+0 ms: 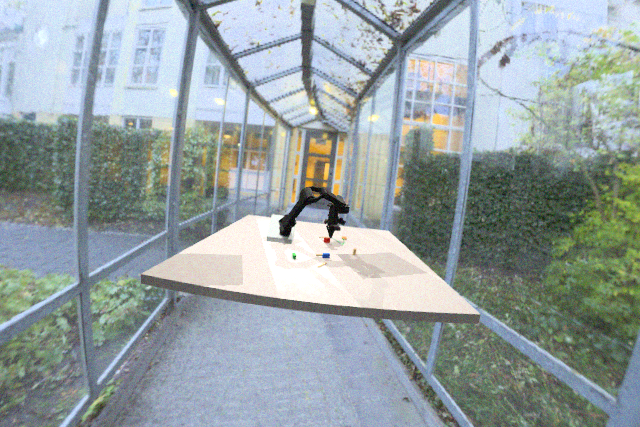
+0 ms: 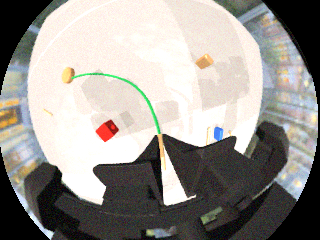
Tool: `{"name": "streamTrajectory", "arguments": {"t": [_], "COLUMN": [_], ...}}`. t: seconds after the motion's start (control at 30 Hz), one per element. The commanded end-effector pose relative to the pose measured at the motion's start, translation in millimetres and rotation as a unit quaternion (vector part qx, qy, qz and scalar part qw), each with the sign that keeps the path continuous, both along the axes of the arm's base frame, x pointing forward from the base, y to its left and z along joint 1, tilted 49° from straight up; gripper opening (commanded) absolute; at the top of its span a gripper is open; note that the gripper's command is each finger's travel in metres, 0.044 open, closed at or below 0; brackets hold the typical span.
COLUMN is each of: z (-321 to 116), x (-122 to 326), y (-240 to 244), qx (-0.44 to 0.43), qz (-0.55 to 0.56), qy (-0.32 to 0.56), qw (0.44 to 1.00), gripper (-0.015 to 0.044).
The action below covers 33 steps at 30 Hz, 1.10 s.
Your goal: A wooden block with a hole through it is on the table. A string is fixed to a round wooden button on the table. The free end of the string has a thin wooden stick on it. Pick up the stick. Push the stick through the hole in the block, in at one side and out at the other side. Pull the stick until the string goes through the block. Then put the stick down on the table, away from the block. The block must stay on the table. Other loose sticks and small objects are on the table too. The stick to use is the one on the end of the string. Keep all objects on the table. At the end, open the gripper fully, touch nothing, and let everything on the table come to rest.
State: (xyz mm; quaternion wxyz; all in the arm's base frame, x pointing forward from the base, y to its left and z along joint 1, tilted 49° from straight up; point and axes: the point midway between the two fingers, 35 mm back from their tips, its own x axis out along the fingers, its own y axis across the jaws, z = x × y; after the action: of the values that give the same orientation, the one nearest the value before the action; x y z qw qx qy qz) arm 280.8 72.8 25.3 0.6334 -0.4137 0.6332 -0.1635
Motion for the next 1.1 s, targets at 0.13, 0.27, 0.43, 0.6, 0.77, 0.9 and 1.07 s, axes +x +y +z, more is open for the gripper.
{"name": "streamTrajectory", "arguments": {"t": [0.13,0.27,0.43,0.6,0.77,0.9,1.07], "z": [-1.2,-2.1,-3.3,-4.7,-6.1,-7.3,-8.9], "x": [10.6,15.2,21.0,26.7,32.5,37.1,42.8], "y": [5.5,7.9,10.7,13.6,16.3,18.5,21.2], "qx": [0.008,0.012,0.018,0.023,0.029,0.033,0.039], "qz": [-0.039,-0.058,-0.082,-0.106,-0.131,-0.15,-0.175], "qy": [-0.045,-0.066,-0.093,-0.12,-0.147,-0.169,-0.196], "qw": [0.998,0.996,0.992,0.987,0.98,0.974,0.964], "gripper": [0.0,0.0,0.0,0.0,0.0,0.0,0.0]}}
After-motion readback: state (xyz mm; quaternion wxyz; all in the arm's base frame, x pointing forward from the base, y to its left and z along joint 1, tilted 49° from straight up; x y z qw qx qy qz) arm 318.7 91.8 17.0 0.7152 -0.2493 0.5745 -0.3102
